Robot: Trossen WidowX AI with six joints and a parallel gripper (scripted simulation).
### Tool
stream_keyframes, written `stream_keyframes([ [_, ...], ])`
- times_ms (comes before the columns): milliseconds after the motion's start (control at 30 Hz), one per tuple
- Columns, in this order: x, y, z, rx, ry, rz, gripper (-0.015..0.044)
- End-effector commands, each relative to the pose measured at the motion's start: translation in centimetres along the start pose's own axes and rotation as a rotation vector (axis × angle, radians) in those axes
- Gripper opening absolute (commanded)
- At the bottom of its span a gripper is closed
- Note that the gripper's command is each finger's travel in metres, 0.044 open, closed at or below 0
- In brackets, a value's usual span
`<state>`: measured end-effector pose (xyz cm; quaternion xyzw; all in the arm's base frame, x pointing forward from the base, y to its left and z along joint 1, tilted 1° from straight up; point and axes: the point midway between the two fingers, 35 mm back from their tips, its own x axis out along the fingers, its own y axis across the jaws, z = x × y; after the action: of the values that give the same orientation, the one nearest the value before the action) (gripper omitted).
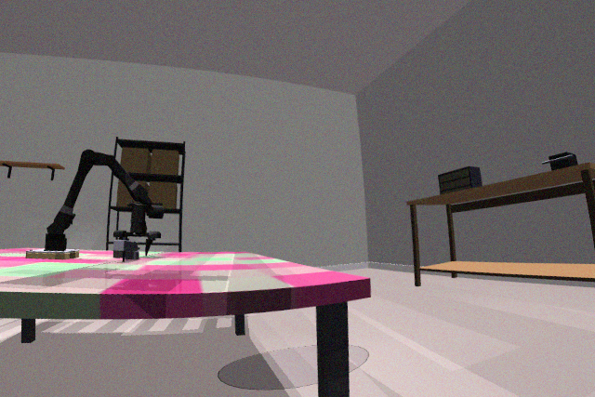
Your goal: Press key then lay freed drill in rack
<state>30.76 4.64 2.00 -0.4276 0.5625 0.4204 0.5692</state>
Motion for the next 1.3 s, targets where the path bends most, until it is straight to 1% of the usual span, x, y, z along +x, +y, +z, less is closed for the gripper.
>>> stream_keyframes([
  [0, -0.01, -0.01, 0.01, 0.0, 0.0, 0.0, 0.0256],
  [300, -0.01, -0.01, 0.01, 0.0, 0.0, 0.0, 0.002],
  [333, -0.01, -0.01, 0.01, 0.0, 0.0, 0.0, 0.0013],
  [400, -0.01, -0.01, 0.01, 0.0, 0.0, 0.0, 0.0],
  [1267, -0.29, 0.26, 0.04, -0.006, 0.002, 0.001, 0.0],
])
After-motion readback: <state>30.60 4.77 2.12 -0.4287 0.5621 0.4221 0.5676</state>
